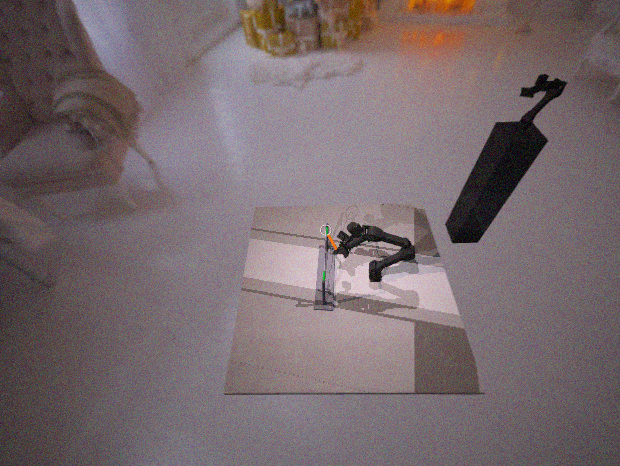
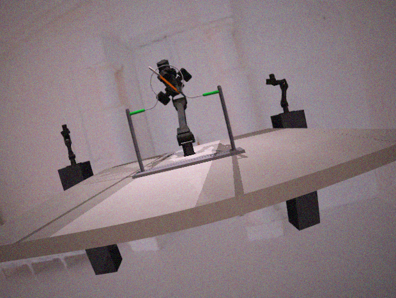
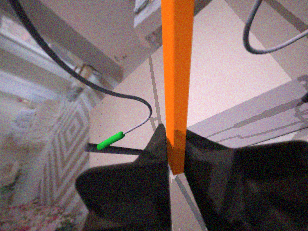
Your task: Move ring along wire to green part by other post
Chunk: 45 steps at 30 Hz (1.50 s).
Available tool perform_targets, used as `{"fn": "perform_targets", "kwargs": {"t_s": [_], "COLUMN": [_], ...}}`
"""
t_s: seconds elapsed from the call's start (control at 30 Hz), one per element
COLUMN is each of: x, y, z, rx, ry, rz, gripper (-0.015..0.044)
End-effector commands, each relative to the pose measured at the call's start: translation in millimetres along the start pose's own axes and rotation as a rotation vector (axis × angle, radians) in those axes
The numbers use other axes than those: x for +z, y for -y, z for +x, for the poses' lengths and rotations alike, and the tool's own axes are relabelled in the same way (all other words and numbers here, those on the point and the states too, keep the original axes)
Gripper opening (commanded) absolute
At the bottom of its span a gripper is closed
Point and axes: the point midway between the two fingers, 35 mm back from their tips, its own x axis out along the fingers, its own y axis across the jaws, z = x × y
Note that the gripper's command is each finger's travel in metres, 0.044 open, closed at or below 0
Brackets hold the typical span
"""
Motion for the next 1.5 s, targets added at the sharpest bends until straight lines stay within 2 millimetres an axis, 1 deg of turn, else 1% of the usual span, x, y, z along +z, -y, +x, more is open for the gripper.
{"fn": "perform_targets", "kwargs": {"t_s": [0.0, 1.47], "x": [1.0, 9.3], "y": [2.5, 30.0], "z": [-0.2, -2.8], "rx": [-0.037, -0.402], "ry": [0.010, 0.088], "rz": [-0.055, -0.571], "gripper": [-0.0150, -0.0150]}}
